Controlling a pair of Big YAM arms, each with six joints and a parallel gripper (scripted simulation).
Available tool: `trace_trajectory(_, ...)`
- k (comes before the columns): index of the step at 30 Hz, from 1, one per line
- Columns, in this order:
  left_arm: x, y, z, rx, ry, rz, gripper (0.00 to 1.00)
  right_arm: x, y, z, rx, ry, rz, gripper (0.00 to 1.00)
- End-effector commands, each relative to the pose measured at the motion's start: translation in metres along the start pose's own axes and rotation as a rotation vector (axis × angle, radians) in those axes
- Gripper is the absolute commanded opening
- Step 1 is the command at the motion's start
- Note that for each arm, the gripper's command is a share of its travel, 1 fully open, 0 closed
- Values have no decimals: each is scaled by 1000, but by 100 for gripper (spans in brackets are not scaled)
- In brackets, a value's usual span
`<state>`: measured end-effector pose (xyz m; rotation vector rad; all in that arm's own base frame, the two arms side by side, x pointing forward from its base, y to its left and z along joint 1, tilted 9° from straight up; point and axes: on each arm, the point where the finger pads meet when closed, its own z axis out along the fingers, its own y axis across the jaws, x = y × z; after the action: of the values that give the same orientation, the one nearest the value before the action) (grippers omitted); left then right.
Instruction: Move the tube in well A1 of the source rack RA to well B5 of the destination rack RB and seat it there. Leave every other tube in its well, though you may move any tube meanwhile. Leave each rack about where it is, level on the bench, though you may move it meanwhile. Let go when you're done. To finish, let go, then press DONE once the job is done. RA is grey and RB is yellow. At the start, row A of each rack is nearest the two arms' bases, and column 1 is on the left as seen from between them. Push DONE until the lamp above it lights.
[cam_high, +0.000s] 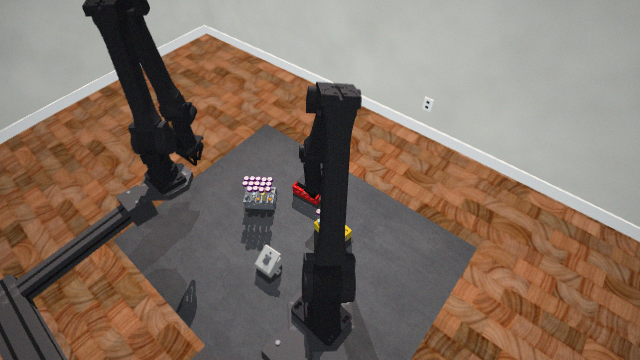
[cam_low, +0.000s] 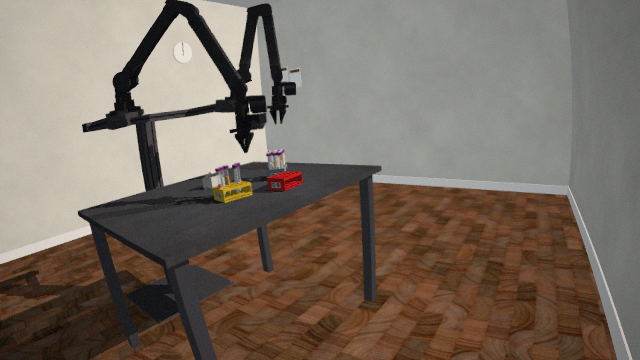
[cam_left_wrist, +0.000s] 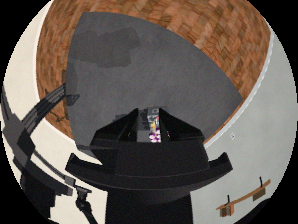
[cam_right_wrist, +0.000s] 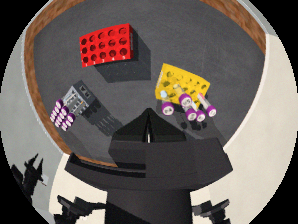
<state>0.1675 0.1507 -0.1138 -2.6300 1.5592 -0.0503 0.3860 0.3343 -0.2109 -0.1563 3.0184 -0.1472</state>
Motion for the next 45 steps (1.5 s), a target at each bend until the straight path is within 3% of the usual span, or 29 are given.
trace_trajectory(1,-1,-3,-1,6,-2,0,30,1,16,-18,-32,-36,6,0)
trace_trajectory(14,-1,-3,-1,6,-2,0,30,57,22,-19,-32,-34,6,0)
trace_trajectory(17,-1,-3,-1,6,-2,0,30,55,17,-17,-30,-32,22,0)
trace_trajectory(31,-1,-3,-1,6,-2,0,30,120,28,-17,-33,-30,6,0)
trace_trajectory(34,-1,-3,-1,6,-2,0,30,117,25,-16,-34,-31,22,0)
trace_trajectory(45,-1,-3,-1,6,-2,0,30,170,33,-15,-35,-26,6,0)
